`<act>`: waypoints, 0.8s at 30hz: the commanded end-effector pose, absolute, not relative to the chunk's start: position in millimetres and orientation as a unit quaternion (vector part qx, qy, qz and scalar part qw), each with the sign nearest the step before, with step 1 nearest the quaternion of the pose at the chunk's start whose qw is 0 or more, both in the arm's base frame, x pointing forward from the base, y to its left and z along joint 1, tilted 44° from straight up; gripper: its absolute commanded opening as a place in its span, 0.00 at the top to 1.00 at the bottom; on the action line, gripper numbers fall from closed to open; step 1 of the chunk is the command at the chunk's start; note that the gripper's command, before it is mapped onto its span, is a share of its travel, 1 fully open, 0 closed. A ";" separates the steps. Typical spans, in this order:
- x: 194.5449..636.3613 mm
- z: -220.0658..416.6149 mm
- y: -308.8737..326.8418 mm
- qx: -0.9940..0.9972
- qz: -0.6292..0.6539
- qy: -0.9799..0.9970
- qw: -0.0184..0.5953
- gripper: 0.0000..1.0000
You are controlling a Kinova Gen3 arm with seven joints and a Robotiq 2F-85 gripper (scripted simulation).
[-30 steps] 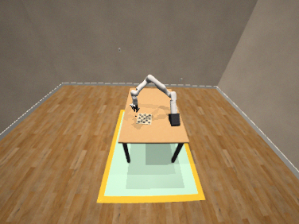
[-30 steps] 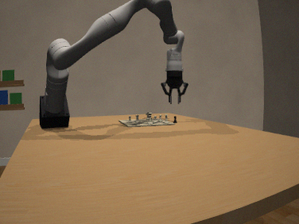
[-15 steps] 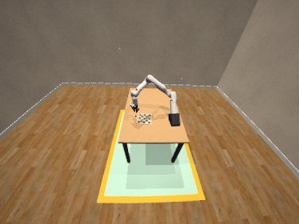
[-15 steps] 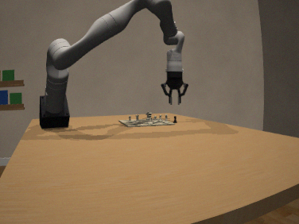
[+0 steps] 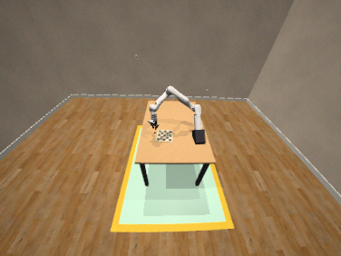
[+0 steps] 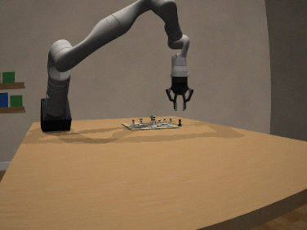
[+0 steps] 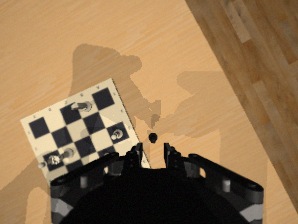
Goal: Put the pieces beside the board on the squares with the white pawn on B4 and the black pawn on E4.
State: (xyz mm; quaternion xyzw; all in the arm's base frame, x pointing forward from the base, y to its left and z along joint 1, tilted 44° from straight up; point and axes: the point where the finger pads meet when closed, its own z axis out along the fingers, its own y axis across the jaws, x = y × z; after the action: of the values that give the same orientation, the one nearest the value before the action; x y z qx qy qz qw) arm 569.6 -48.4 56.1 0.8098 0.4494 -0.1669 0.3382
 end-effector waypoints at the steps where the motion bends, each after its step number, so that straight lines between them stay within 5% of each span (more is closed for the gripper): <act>1: 569.2 52.5 -51.9 0.810 -0.168 0.449 0.338 0.66; 24: 570.7 35.5 -68.5 0.810 -0.168 0.449 0.338 0.66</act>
State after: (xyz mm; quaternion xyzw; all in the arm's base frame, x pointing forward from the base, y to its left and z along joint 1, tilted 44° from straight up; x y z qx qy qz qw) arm 570.6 -68.8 35.7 0.8099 0.4489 -0.1685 0.3379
